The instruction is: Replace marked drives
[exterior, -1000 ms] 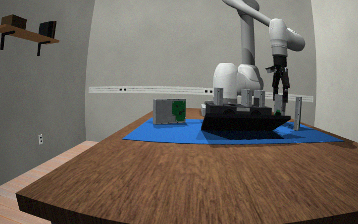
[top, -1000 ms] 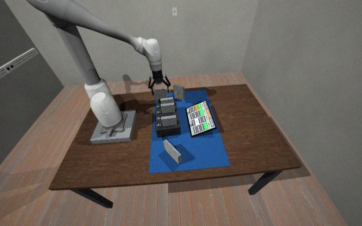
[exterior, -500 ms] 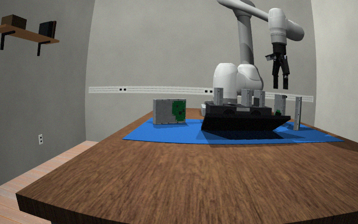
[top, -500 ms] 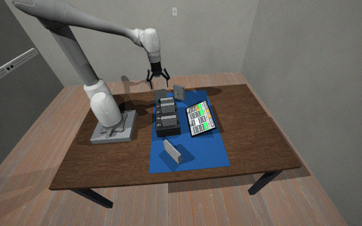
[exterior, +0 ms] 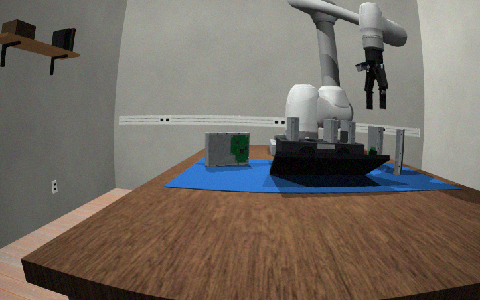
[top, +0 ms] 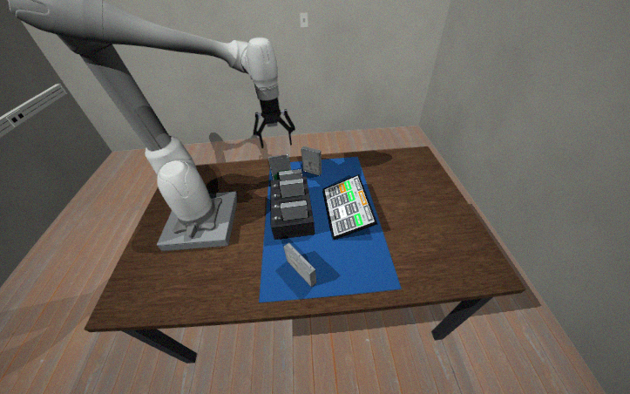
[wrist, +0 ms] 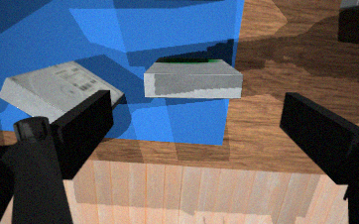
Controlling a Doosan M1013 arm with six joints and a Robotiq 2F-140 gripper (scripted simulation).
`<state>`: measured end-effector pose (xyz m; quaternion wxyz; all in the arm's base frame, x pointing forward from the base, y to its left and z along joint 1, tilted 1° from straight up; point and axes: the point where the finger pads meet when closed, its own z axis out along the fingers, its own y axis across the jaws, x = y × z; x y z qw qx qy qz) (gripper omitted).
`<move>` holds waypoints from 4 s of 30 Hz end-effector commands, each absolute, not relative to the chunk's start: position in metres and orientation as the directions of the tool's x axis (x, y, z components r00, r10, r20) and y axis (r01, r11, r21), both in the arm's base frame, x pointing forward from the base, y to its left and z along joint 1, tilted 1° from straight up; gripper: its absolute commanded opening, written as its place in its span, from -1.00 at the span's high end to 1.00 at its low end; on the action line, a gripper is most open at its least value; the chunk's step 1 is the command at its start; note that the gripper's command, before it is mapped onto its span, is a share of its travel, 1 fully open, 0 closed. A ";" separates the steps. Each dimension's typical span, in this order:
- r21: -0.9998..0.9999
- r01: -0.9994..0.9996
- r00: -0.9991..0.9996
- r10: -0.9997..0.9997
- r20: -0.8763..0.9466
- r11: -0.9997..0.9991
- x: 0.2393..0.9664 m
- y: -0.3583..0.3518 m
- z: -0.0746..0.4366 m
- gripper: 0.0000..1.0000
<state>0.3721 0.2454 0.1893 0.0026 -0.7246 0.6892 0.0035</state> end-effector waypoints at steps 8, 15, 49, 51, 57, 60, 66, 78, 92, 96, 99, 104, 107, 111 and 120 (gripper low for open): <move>0.000 -0.999 0.050 -0.999 -0.009 -0.050 0.372 0.246 0.191 0.80; 0.000 -0.999 0.050 -0.999 -0.009 -0.050 0.372 0.246 0.191 0.80; 0.006 -0.854 -0.520 -0.854 -0.008 0.520 0.519 0.281 0.191 -0.78; 0.006 -0.854 -0.521 -0.854 -0.008 0.521 0.532 0.284 0.190 -0.78; 0.006 -0.854 -0.521 -0.854 -0.008 0.521 0.532 0.284 0.190 -0.78; 0.006 -0.854 -0.521 -0.854 -0.008 0.521 0.532 0.284 0.190 -0.78; 0.006 -0.854 -0.521 -0.854 -0.008 0.521 0.532 0.284 0.190 -0.78; 0.006 -0.854 -0.521 -0.854 -0.008 0.521 0.532 0.284 0.190 -0.78; 0.006 -0.854 -0.521 -0.854 -0.008 0.521 0.532 0.284 0.188 -0.78; 0.006 -0.853 -0.521 -0.853 -0.008 0.521 0.532 0.284 0.186 -0.78; 0.006 -0.853 -0.521 -0.853 -0.008 0.521 0.532 0.284 0.185 -0.78; 0.006 -0.853 -0.521 -0.853 -0.008 0.521 0.532 0.284 0.181 -0.78; 0.006 -0.853 -0.521 -0.853 -0.008 0.521 0.532 0.284 0.177 -0.78; 0.006 -0.853 -0.521 -0.853 -0.008 0.521 0.532 0.284 0.172 -0.78; 0.006 -0.853 -0.521 -0.853 -0.008 0.521 0.532 0.285 0.163 -0.78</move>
